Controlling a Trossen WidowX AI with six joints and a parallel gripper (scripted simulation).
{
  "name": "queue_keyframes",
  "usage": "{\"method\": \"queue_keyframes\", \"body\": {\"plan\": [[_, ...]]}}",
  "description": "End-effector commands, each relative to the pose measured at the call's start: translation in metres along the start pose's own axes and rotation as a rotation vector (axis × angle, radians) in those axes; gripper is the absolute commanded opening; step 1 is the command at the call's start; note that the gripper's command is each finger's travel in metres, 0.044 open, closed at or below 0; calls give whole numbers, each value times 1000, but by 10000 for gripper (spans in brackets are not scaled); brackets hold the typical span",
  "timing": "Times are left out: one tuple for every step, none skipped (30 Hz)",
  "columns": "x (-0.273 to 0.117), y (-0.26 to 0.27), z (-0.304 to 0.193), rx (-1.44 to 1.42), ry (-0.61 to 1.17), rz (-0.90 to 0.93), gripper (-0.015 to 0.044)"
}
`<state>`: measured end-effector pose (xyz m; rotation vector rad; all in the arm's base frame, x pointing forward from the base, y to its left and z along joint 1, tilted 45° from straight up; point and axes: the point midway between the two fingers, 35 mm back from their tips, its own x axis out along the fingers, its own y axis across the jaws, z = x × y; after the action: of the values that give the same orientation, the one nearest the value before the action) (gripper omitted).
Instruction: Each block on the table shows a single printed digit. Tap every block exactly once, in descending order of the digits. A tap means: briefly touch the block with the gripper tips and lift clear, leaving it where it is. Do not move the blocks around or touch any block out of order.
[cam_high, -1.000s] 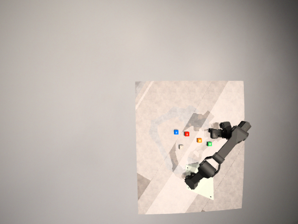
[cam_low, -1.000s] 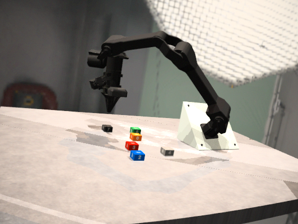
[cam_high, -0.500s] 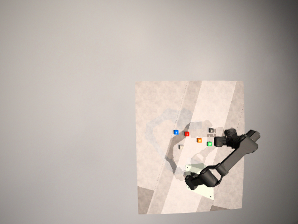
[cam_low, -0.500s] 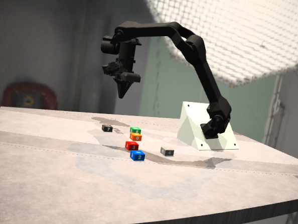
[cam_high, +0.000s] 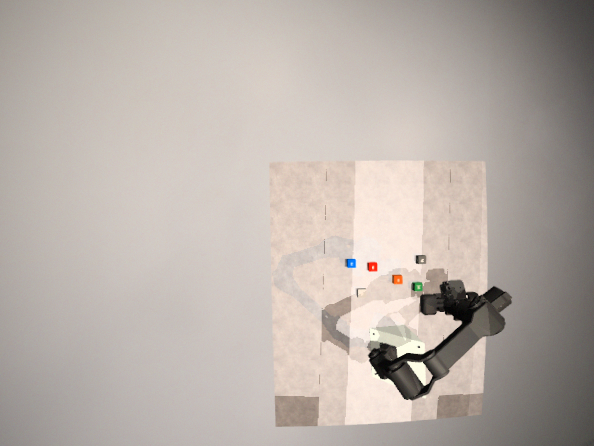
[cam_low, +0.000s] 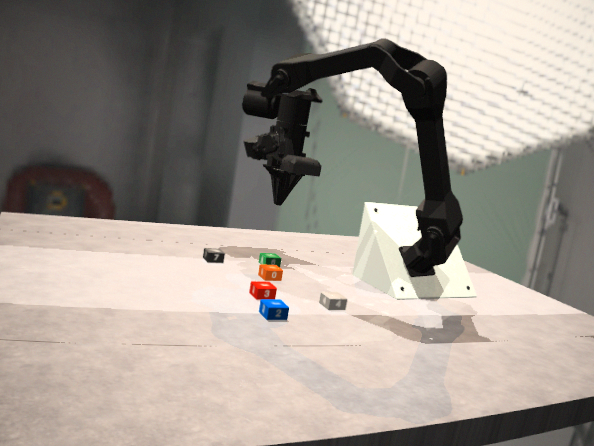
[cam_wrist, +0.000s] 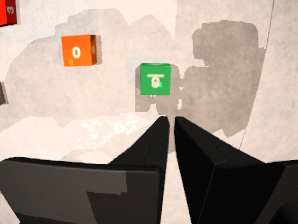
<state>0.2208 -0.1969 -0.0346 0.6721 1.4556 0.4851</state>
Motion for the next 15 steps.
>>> {"method": "queue_keyframes", "body": {"plan": [[48, 3, -2, 2, 9, 13, 20], [61, 4, -3, 2, 9, 13, 20], [69, 5, -4, 2, 9, 14, 20], [72, 6, -4, 2, 9, 14, 20], [72, 6, -4, 2, 9, 14, 20], [72, 6, -4, 2, 9, 14, 20], [72, 6, -4, 2, 9, 14, 20], [72, 6, -4, 2, 9, 14, 20], [72, 6, -4, 2, 9, 14, 20], [73, 6, -4, 2, 9, 14, 20], [74, 6, -4, 2, 9, 14, 20], [76, 6, -4, 2, 9, 14, 20], [77, 6, -4, 2, 9, 14, 20], [79, 6, -4, 2, 9, 15, 20], [81, 6, -4, 2, 9, 15, 20]]}}
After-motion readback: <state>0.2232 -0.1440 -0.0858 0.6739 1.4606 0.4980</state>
